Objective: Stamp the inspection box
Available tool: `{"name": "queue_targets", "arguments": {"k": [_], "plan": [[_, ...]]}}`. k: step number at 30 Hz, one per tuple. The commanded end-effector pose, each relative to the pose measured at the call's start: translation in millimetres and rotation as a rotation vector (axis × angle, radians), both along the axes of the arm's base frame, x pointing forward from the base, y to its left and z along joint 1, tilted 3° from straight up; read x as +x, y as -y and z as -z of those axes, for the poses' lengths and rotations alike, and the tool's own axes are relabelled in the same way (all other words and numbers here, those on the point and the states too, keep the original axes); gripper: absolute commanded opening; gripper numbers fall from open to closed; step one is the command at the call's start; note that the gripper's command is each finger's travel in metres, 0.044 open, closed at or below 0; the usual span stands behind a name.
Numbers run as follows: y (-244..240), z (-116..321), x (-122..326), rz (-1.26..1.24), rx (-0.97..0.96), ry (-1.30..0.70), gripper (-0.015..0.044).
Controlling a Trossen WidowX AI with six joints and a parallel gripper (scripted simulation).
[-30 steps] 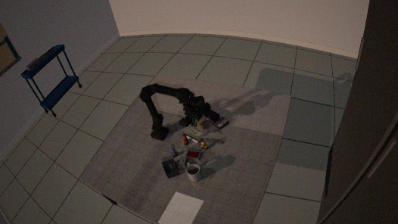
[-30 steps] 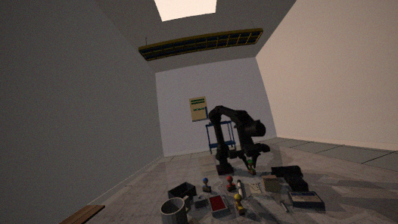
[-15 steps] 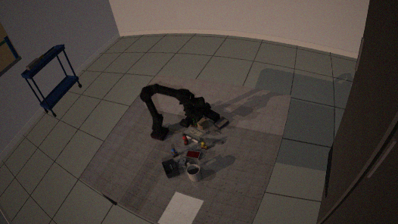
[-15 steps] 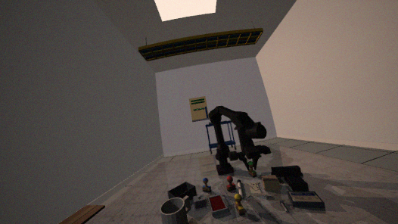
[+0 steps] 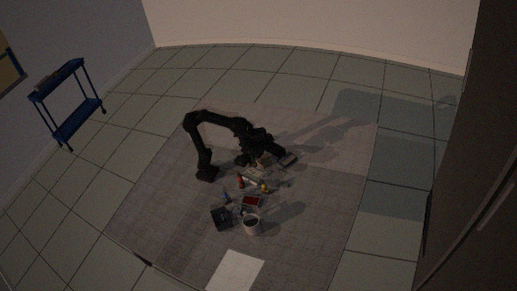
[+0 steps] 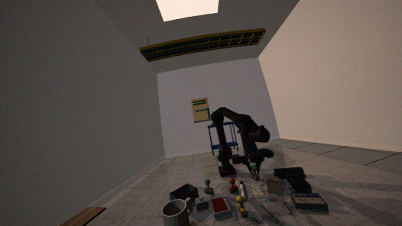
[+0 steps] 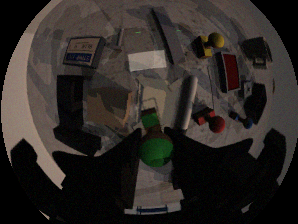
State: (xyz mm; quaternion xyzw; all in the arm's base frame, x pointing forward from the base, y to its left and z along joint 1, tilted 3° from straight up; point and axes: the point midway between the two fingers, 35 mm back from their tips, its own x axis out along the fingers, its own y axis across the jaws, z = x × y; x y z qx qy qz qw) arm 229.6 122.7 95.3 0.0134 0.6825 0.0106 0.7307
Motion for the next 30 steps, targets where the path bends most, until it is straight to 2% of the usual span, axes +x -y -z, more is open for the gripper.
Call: {"name": "queue_targets", "arguments": {"k": [1,30], "plan": [[1,4,1,0.003,-0.005,0.002,0.0],[1,23,2,0.003,-0.006,0.004,0.0]]}}
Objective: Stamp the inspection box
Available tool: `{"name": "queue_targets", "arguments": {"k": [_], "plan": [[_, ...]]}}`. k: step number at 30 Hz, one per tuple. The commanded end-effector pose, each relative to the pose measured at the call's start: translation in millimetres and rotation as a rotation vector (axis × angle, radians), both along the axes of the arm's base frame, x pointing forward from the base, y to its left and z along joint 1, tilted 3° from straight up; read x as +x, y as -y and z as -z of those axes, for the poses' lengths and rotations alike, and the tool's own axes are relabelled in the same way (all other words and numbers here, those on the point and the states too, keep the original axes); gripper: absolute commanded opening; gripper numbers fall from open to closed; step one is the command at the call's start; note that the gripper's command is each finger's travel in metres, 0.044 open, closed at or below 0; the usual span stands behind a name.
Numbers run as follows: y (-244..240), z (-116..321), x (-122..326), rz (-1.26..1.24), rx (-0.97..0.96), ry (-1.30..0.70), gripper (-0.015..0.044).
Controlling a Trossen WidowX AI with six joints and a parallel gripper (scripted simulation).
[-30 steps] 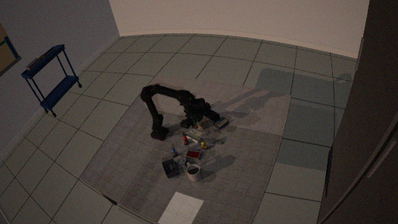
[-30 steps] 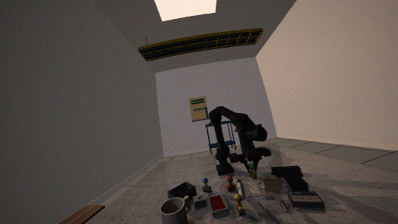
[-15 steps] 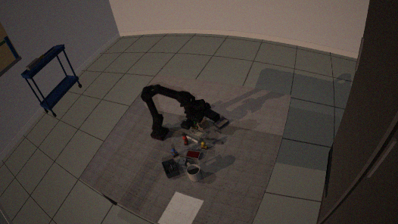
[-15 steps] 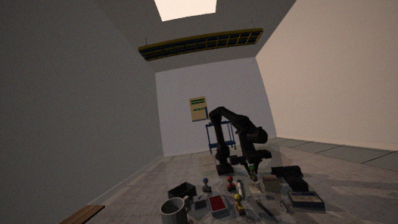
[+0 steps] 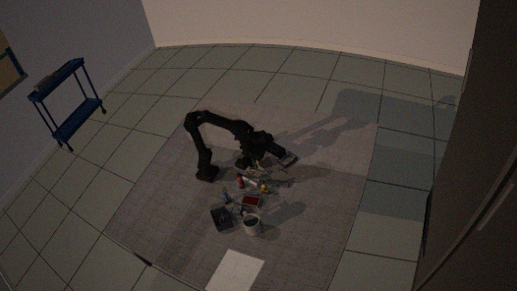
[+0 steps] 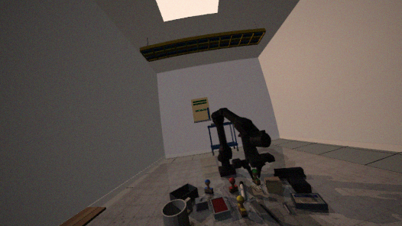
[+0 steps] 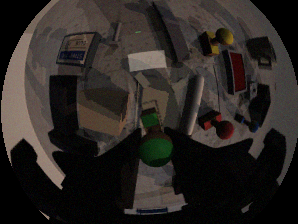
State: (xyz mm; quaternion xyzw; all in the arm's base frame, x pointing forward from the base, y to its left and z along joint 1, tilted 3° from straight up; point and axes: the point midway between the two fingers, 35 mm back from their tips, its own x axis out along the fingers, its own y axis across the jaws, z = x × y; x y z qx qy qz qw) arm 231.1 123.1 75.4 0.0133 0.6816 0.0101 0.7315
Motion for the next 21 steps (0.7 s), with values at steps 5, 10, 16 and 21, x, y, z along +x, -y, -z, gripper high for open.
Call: {"name": "queue_targets", "arguments": {"k": [5,10,16,21], "plan": [[1,6,0,0.003,-0.005,0.002,0.0],[1,9,0,0.003,-0.006,0.002,0.0],[1,13,0,0.003,-0.006,0.003,0.0],[1,17,0,0.003,-0.006,0.003,0.0]]}}
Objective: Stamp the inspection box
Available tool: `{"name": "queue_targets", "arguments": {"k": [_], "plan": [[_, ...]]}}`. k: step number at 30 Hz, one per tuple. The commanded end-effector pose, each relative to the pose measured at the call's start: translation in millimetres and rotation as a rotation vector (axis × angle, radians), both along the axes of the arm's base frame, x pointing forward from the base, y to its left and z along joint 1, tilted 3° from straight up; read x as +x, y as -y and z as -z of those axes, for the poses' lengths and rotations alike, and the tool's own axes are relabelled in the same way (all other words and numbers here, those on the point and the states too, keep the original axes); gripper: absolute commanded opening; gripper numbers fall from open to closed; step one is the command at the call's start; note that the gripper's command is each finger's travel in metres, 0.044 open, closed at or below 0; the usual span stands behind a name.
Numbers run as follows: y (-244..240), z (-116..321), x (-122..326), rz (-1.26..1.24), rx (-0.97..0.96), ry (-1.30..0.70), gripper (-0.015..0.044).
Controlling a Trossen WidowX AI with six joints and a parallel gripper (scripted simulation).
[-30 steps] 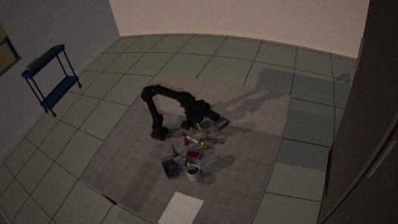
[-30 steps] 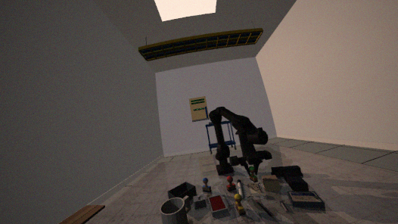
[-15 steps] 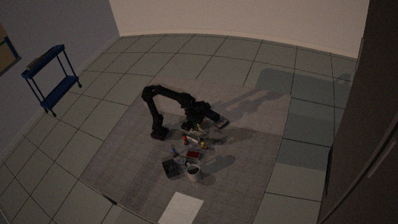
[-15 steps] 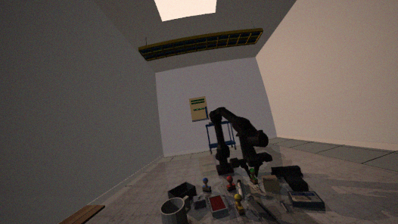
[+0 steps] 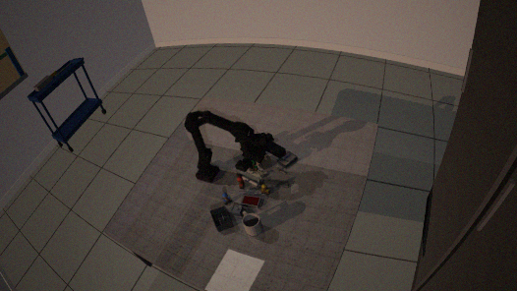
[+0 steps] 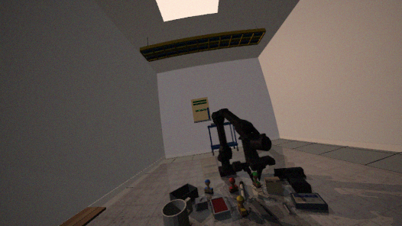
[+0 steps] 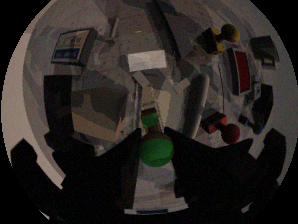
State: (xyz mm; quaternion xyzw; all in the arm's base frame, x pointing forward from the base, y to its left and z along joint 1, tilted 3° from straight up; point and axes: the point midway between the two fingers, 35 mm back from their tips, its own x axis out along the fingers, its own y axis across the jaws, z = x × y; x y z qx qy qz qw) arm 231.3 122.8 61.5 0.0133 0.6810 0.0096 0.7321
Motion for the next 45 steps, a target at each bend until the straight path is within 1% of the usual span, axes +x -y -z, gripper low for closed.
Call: {"name": "queue_targets", "arguments": {"k": [1,15,45], "plan": [[1,3,0,0.002,-0.005,0.002,0.0],[2,12,0,0.001,-0.006,0.003,0.0],[2,16,0,0.001,-0.006,0.003,0.0]]}}
